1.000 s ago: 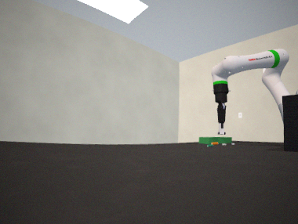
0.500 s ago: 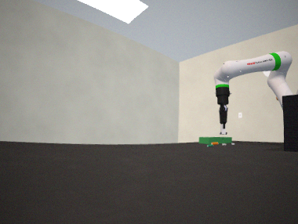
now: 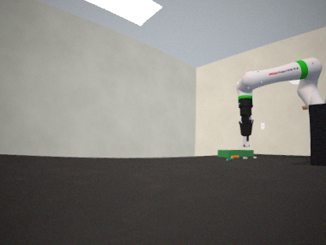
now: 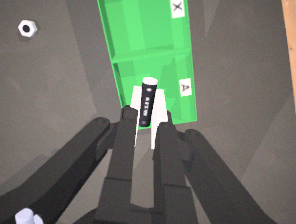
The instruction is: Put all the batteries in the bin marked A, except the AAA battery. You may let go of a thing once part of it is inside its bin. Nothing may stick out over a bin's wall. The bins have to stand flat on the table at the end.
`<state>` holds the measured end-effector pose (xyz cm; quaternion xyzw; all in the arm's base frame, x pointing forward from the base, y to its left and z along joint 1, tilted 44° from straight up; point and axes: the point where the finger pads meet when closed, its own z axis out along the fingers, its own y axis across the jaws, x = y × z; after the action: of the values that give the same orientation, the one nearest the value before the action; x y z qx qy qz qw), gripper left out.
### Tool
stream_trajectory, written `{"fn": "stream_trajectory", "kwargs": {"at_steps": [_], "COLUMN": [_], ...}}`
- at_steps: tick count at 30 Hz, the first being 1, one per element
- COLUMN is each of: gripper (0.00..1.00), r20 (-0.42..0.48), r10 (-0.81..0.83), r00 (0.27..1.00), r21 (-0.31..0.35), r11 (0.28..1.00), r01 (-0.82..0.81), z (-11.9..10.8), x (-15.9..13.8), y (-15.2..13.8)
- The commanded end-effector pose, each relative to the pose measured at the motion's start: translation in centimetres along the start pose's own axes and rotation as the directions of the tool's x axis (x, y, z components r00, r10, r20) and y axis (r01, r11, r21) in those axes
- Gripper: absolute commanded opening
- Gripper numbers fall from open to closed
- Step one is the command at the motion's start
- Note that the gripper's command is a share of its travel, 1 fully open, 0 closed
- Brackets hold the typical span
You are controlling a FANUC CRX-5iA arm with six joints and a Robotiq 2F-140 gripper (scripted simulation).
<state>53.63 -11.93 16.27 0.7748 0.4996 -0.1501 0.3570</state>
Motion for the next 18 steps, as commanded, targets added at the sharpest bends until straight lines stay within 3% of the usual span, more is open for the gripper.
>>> {"fn": "stream_trajectory", "kwargs": {"at_steps": [1,7,18], "gripper": [0.05,0.05,0.05], "r20": [-0.009,-0.019,-0.020], "r10": [-0.156,-0.301,-0.303], "r00": [0.988,0.954,0.953], "r21": [0.010,0.019,0.019], "r11": [0.988,0.953,0.953], "r01": [0.156,0.301,0.303], "z": [0.06,0.05,0.04], "x": [-0.70,-0.53,-0.28], "y": [0.94,0.80,0.50]}}
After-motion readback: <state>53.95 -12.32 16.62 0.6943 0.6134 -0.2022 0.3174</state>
